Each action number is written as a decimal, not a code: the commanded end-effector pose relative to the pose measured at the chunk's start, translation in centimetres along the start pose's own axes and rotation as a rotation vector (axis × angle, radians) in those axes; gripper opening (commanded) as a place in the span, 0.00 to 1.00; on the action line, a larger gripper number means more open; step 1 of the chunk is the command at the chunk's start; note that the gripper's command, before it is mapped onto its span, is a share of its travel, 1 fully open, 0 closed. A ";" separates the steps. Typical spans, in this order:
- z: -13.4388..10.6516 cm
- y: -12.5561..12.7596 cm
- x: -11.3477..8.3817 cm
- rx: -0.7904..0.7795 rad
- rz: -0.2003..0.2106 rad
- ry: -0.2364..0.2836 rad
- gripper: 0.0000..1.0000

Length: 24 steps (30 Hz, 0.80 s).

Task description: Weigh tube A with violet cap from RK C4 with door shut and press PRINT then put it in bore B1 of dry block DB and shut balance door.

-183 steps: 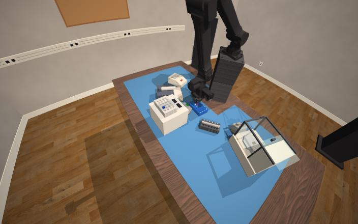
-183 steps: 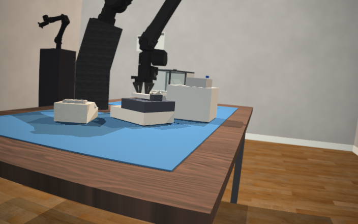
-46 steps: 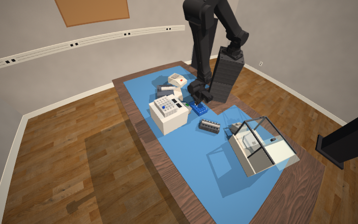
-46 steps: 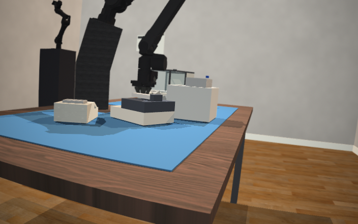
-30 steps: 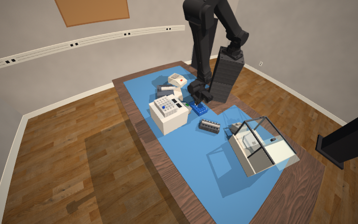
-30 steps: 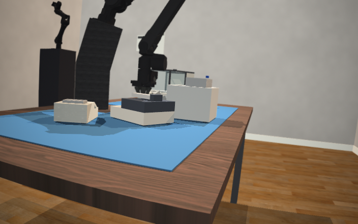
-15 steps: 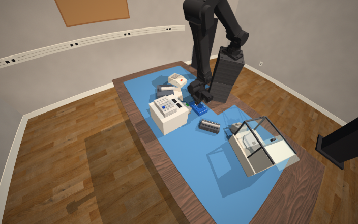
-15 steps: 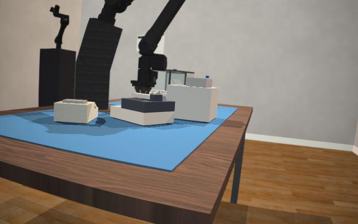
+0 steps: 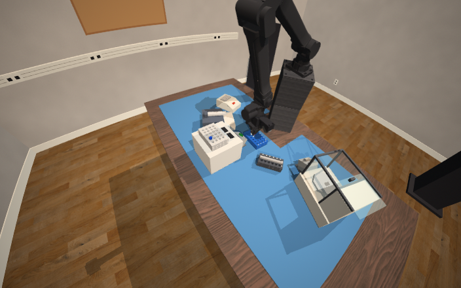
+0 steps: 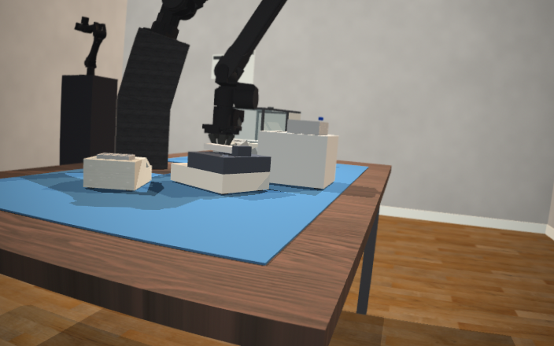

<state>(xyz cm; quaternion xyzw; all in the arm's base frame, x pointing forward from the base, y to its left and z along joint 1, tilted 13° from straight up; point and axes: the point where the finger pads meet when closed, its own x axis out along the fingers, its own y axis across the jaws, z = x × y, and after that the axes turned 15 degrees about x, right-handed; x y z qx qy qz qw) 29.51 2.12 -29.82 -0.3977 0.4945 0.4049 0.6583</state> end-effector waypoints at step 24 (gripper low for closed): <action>-0.4 0.8 -1.8 0.010 0.011 0.007 0.09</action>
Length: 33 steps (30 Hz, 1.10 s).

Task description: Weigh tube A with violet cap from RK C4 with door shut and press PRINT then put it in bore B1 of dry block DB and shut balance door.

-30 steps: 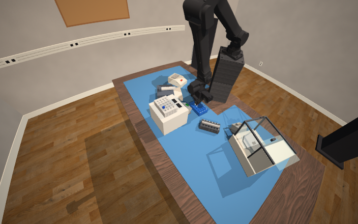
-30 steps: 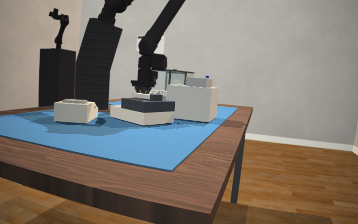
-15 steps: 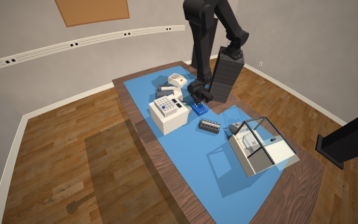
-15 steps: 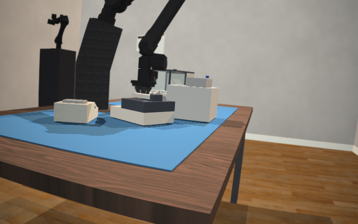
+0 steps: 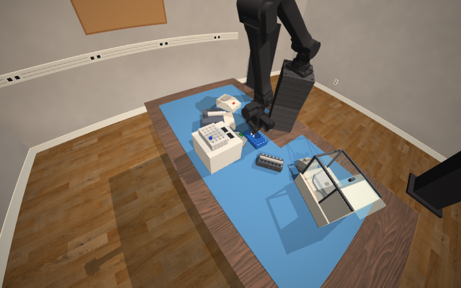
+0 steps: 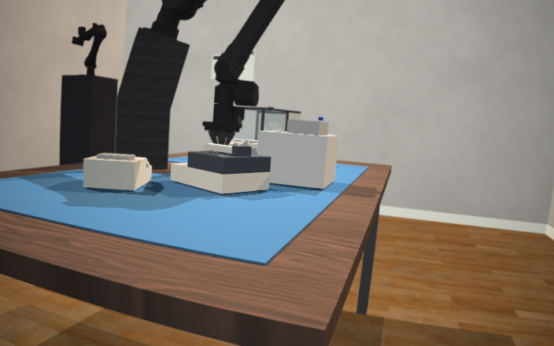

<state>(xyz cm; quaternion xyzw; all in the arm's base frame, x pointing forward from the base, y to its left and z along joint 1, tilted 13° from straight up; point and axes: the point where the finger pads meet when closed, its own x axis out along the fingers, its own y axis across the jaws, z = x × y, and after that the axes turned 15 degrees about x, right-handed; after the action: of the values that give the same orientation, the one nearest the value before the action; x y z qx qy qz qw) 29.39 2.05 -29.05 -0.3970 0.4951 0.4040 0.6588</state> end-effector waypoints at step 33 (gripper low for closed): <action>-0.4 0.8 -2.4 -0.002 0.012 0.005 0.09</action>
<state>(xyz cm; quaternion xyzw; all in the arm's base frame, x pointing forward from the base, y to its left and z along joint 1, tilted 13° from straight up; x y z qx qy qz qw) 29.10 1.80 -27.65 -0.3958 0.4965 0.4024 0.6595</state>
